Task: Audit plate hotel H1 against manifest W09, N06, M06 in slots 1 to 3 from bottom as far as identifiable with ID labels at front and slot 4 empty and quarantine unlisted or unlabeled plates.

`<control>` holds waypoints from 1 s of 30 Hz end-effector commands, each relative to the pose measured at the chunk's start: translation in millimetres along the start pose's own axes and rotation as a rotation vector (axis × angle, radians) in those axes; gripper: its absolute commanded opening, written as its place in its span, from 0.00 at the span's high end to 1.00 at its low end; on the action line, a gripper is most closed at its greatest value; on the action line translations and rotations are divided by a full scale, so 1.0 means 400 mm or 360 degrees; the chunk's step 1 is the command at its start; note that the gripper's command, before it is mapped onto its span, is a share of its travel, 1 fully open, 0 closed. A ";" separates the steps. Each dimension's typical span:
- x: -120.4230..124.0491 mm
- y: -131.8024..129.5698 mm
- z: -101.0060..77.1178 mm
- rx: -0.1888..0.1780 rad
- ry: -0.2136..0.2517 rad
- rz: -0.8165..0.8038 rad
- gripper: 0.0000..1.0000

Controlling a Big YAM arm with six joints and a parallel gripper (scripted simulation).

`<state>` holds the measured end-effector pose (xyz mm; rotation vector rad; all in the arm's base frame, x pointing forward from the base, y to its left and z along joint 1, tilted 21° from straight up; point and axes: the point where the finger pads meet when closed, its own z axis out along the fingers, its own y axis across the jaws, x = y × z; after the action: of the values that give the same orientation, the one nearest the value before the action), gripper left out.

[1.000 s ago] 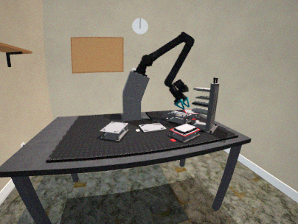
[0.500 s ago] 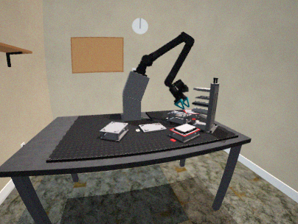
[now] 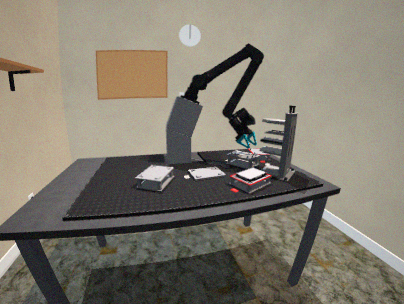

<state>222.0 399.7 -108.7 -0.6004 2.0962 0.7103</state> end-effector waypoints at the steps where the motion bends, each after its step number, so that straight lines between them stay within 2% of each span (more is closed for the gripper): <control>1: 0.031 -0.006 -0.036 -0.0002 0.0020 0.0005 0.00; 10: 0.048 -0.016 -0.058 0.0010 0.0019 0.0010 0.00; 12: 0.016 0.011 -0.068 -0.0026 -0.0024 0.0018 0.00; 30: 0.023 0.008 -0.137 -0.0023 -0.0020 0.0018 0.00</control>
<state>193.0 370.7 -101.5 -0.6003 2.0985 0.7088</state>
